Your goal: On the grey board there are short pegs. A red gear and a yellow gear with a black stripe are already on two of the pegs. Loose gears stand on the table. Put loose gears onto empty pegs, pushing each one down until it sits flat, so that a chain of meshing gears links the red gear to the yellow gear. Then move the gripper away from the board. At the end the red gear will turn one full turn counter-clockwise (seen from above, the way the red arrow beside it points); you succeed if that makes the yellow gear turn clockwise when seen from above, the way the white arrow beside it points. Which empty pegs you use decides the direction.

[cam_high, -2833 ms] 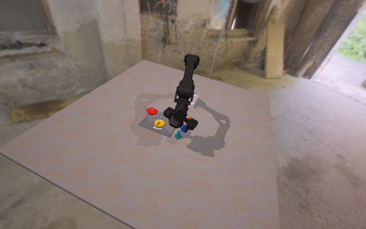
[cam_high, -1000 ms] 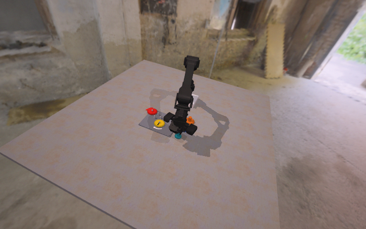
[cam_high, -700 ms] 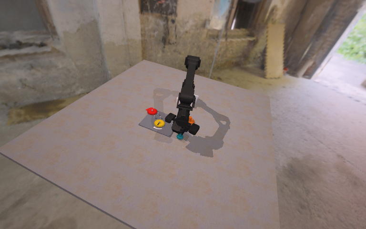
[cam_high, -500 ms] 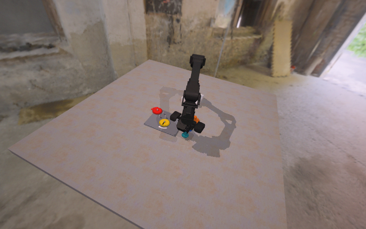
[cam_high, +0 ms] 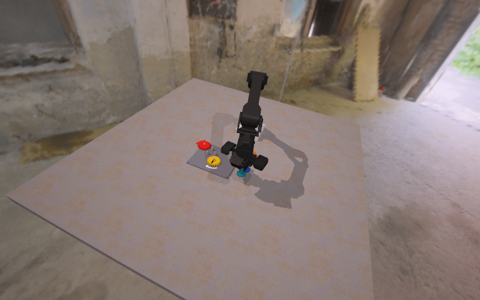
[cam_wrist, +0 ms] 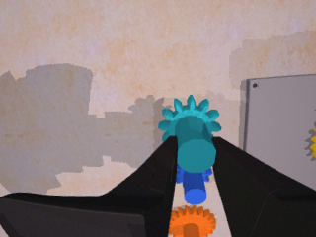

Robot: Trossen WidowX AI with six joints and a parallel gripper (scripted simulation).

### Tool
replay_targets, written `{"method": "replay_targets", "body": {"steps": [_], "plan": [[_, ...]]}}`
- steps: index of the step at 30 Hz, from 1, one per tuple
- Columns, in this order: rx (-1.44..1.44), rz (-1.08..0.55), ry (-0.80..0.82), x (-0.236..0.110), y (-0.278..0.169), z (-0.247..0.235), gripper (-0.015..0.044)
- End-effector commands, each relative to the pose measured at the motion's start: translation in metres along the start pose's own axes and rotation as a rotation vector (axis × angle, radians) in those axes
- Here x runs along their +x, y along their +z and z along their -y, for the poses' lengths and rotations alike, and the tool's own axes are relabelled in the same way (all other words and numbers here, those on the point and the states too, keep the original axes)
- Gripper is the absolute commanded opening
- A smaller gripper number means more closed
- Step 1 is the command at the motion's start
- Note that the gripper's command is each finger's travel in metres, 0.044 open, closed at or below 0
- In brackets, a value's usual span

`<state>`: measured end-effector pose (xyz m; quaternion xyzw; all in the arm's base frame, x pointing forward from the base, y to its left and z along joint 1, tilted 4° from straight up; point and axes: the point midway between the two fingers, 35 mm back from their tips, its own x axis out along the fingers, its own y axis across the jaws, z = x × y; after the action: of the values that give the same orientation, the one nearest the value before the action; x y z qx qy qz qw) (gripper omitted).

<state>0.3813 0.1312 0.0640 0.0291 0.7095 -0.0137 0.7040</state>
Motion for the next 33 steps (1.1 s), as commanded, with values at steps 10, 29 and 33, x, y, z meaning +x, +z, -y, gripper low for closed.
{"method": "replay_targets", "body": {"steps": [10,29,33], "plan": [[0.013,0.001,0.003,-0.027,0.004,-0.001,0.0000],[0.034,-0.009,-0.006,-0.062,0.003,0.002,0.0000],[0.038,-0.011,-0.008,-0.070,0.002,0.002,0.0000]]}}
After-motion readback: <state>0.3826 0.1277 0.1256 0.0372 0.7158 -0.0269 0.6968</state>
